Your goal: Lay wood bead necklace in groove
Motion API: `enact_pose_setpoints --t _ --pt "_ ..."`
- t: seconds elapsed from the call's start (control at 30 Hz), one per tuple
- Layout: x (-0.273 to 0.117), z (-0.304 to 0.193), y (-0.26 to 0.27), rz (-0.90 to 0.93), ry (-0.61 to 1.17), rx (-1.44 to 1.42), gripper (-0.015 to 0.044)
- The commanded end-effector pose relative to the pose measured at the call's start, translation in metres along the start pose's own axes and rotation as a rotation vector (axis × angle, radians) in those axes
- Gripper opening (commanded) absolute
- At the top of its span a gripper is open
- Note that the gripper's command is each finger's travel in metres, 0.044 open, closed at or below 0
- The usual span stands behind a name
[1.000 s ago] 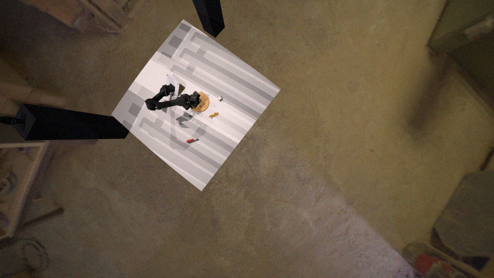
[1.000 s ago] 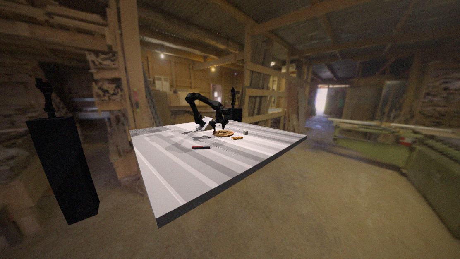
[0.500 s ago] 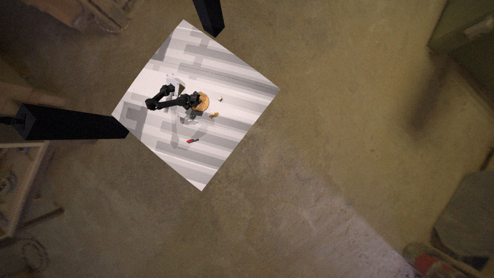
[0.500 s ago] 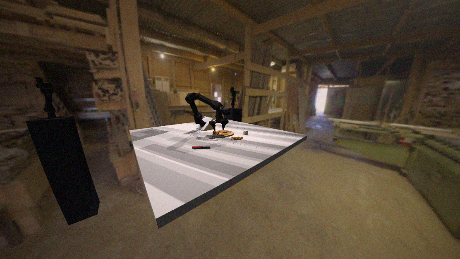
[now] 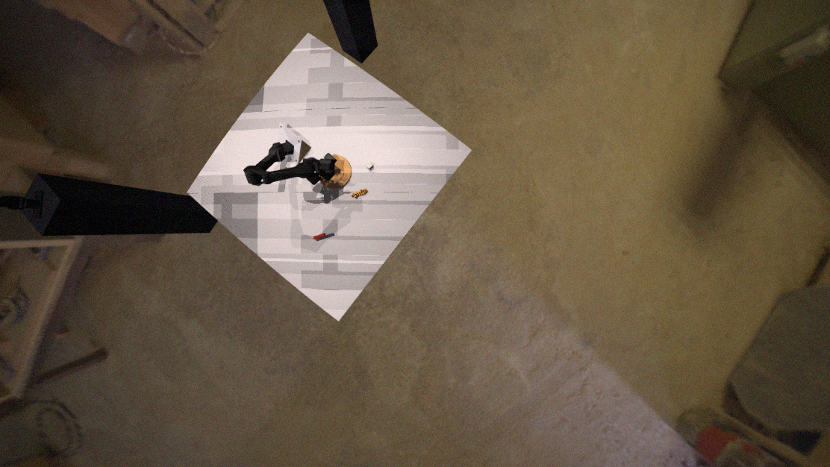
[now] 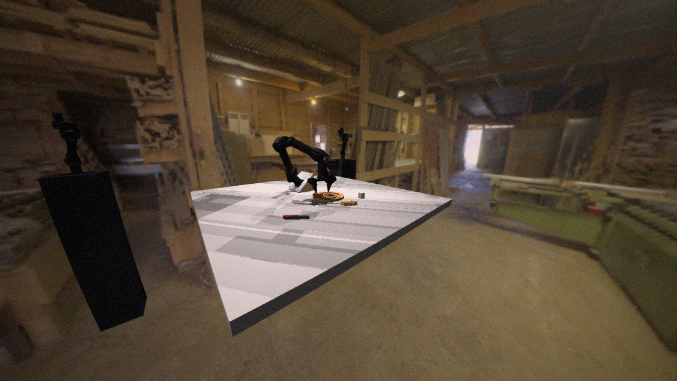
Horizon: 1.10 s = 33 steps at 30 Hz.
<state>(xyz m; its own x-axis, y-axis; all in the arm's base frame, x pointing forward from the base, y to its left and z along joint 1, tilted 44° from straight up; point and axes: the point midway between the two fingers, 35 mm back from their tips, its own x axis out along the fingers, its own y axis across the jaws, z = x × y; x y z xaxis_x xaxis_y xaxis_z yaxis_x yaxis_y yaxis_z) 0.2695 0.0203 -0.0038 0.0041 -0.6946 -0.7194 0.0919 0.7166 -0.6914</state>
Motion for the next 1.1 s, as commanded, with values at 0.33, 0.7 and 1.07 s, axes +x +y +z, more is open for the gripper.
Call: enact_pose_setpoints --t 0.33,0.7,1.07 --pt "-0.018 -0.02 -0.034 0.0 0.002 -0.43 0.0256" --pt "-0.02 -0.031 -0.049 0.0 0.003 -0.624 0.02" --pt "-0.01 -0.03 -0.047 0.005 -0.001 -0.62 0.02"
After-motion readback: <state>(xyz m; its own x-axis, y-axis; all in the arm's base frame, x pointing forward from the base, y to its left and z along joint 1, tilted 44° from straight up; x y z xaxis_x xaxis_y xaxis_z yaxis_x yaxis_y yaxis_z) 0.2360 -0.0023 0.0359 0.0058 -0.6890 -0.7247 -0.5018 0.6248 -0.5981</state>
